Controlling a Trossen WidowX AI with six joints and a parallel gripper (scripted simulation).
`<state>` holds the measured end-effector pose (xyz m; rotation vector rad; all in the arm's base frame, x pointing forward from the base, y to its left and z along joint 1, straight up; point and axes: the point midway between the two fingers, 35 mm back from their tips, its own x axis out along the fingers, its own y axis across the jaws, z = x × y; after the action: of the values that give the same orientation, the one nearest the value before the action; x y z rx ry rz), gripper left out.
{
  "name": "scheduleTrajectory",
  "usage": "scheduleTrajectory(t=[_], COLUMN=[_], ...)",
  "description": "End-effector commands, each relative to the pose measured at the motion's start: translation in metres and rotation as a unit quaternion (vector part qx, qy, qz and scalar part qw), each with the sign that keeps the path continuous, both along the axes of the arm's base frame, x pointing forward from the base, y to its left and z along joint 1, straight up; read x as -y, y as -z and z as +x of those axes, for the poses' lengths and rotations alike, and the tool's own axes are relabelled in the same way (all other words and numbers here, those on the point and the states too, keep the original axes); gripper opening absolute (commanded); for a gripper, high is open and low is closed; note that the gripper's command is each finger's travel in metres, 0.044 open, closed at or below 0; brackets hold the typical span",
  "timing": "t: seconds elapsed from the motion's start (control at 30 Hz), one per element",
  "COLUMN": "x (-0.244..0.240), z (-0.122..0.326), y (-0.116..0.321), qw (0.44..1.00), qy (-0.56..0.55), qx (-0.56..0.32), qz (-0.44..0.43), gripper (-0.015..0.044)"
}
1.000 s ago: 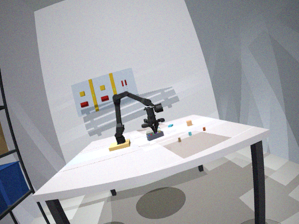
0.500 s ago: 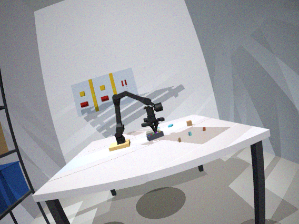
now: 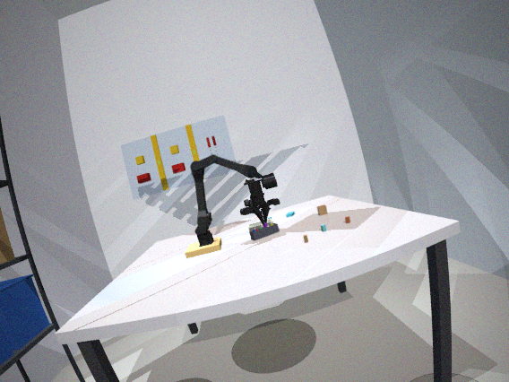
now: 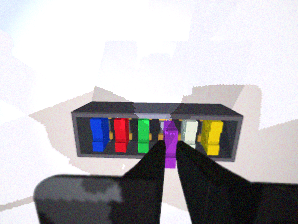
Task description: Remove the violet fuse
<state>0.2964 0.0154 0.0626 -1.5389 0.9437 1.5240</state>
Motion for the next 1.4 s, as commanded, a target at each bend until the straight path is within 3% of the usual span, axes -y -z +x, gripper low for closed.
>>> scheduleTrajectory(t=[0.0, 1.37], x=[0.000, 0.001], z=[0.000, -0.001], y=[-0.003, -0.030], qw=[1.000, 1.000], qy=[-0.002, -0.003], qx=[0.001, 0.001], qz=[-0.001, -0.002], gripper=[0.0000, 0.0000])
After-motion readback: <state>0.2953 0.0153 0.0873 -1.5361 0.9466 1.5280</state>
